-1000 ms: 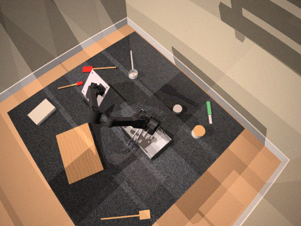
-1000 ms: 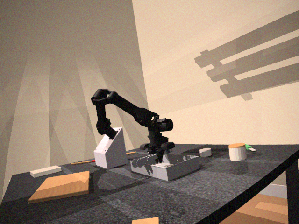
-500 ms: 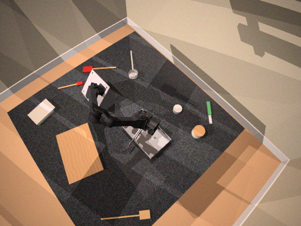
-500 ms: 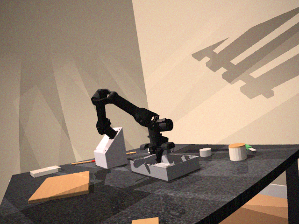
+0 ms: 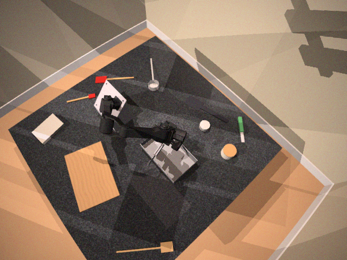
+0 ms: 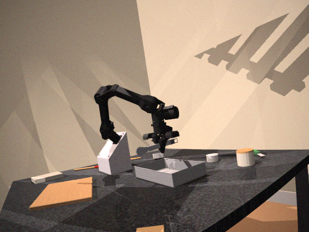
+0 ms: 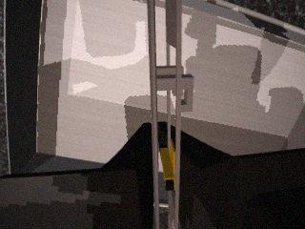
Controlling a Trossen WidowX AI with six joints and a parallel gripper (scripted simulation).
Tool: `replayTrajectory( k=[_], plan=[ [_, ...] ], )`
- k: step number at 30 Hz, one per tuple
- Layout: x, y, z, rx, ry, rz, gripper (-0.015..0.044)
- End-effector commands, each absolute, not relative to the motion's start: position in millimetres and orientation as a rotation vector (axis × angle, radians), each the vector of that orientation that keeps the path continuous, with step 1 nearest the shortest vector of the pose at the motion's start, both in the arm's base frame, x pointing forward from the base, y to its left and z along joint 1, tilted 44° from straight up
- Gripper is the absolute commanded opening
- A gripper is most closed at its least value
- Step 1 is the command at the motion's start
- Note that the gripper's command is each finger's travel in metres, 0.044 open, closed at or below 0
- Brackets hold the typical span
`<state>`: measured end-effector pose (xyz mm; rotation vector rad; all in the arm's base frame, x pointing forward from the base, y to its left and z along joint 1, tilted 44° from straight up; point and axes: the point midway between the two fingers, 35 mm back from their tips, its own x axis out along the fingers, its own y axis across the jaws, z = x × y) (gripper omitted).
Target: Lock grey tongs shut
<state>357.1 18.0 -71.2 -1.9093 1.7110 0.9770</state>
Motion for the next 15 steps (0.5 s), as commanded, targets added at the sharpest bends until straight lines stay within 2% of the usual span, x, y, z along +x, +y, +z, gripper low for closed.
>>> replayTrajectory(
  k=[1,15],
  plan=[
    [356.2,51.8,-31.3,-1.911,1.695,0.956,-0.0150],
    [355.2,46.5,-32.6,-1.920,1.703,0.977,-0.0150]
  ],
)
